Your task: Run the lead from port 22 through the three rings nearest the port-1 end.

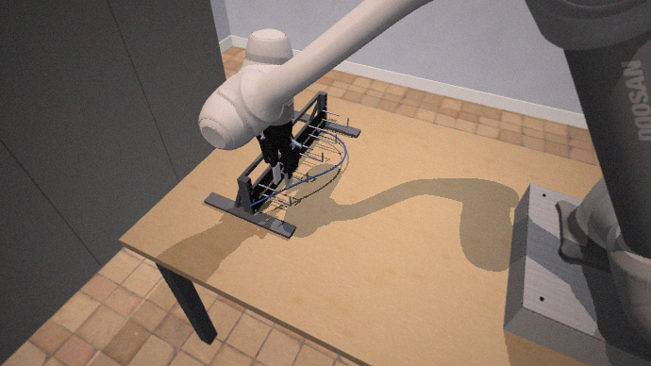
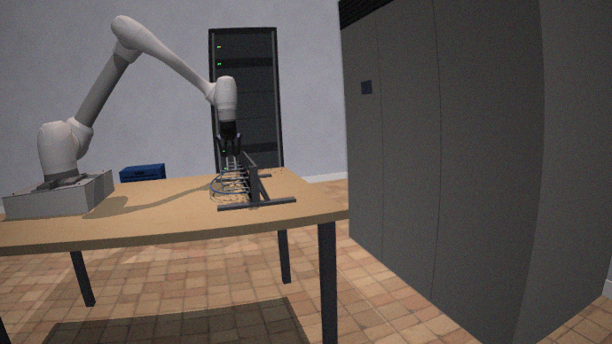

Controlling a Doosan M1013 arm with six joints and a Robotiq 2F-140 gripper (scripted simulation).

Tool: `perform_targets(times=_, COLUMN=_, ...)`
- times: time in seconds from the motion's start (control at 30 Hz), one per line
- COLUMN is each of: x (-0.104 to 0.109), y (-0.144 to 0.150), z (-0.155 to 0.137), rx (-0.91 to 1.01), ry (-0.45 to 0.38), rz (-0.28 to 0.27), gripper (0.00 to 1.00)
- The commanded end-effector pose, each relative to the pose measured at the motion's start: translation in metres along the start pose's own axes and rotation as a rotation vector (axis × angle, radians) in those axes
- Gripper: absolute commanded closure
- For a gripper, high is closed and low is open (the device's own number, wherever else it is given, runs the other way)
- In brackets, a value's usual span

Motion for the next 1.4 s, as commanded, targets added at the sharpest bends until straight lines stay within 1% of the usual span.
perform_targets(times=0.0, x=0.000, y=0.000, z=0.000, rx=0.000, ry=0.000, rz=0.000, gripper=0.80)
perform_targets(times=0.3, x=0.004, y=0.000, z=0.000, rx=0.000, ry=0.000, rz=0.000, gripper=0.80)
perform_targets(times=0.4, x=0.009, y=0.000, z=0.000, rx=0.000, ry=0.000, rz=0.000, gripper=0.80)
perform_targets(times=0.57, x=0.021, y=0.000, z=0.000, rx=0.000, ry=0.000, rz=0.000, gripper=0.80)
perform_targets(times=0.8, x=0.043, y=0.000, z=0.000, rx=0.000, ry=0.000, rz=0.000, gripper=0.80)
perform_targets(times=0.87, x=0.043, y=0.000, z=0.000, rx=0.000, ry=0.000, rz=0.000, gripper=0.80)
perform_targets(times=1.13, x=0.067, y=0.000, z=0.000, rx=0.000, ry=0.000, rz=0.000, gripper=0.80)
perform_targets(times=1.37, x=0.078, y=0.000, z=0.000, rx=0.000, ry=0.000, rz=0.000, gripper=0.80)
Point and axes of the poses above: the point where the finger pads meet when closed, its own x axis back along the fingers, its own y axis across the jaws, z = x × y, the point moved 9 cm from there along x, back along the fingers, and after that the axes turned 11 degrees about x, right-handed, at the moved point
